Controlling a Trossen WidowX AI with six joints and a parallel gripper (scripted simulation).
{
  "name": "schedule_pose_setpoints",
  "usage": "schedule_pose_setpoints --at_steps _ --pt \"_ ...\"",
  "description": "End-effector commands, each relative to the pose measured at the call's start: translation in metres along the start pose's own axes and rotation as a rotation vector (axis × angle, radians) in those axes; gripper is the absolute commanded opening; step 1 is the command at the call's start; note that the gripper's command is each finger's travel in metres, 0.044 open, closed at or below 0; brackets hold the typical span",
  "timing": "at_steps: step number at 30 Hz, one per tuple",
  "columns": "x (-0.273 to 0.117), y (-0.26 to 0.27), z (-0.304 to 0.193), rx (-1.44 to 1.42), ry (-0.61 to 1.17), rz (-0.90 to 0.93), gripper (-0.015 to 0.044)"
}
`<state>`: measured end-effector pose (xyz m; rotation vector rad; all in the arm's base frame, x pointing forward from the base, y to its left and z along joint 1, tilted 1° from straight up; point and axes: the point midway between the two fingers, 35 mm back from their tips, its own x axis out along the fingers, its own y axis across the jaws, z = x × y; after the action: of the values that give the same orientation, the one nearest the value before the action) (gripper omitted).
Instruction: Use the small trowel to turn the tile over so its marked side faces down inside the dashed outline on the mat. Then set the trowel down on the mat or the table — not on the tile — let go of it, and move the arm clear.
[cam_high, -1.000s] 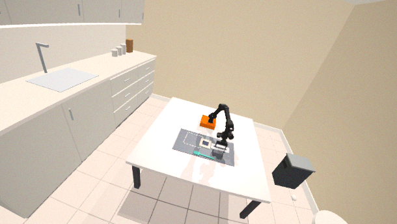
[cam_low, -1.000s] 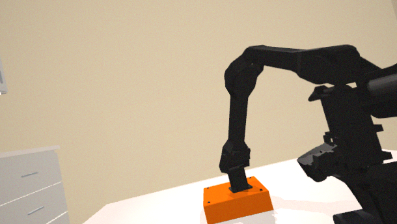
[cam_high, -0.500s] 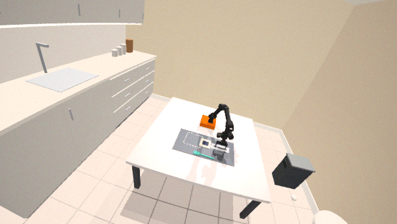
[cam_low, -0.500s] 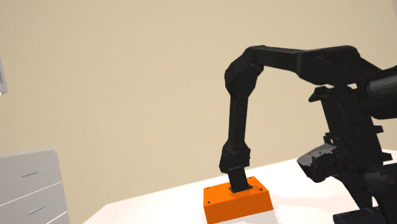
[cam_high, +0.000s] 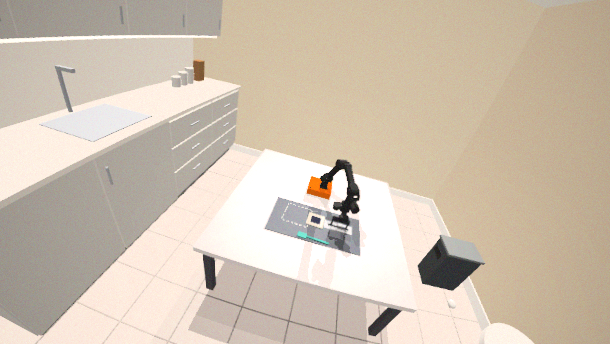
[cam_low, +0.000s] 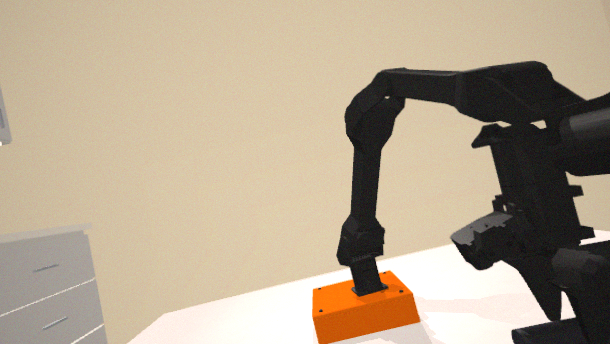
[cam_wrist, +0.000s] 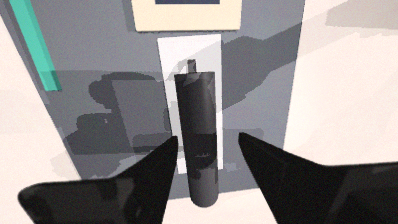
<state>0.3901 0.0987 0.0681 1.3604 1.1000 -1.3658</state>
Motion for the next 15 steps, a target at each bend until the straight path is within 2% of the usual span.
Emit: schedule_pose_setpoints --at_steps 1,7,8,15 --pt "-0.033 0.001 -0.001 0.004 0.014 0.025 0.027" --pt "-0.033 0.001 -0.001 0.004 0.014 0.025 0.027" --pt "-0.034 0.002 -0.001 0.0 0.016 0.033 0.0296" --pt "-0.044 0.002 -0.001 -0.021 0.017 0.039 0.03"
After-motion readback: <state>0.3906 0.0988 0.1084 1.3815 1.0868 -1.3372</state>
